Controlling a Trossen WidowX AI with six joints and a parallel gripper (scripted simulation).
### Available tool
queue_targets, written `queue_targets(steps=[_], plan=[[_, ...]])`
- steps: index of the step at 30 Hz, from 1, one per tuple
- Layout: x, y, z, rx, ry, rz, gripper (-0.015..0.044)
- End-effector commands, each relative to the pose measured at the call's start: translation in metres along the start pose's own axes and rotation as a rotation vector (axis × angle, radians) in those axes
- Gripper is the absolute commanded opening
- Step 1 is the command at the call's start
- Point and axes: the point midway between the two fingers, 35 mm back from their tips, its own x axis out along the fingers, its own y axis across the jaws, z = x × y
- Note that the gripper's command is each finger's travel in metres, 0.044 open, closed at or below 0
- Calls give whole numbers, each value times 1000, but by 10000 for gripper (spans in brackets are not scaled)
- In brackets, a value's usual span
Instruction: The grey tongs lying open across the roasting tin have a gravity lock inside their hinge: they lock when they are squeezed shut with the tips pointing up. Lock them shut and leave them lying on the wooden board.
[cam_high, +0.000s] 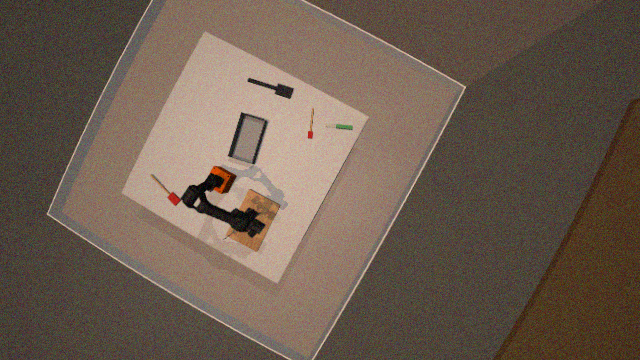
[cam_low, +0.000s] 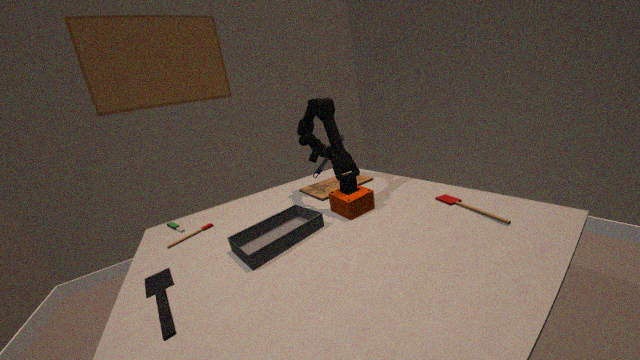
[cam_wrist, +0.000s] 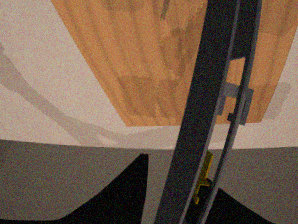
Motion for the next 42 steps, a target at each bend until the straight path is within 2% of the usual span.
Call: queue_targets(steps=[1, 5, 42], plan=[[-5, -2, 3, 12, 131, -39, -150], [-11, -4, 5, 18, 217, -76, -150], [-10, -4, 5, 18, 211, -74, -150]])
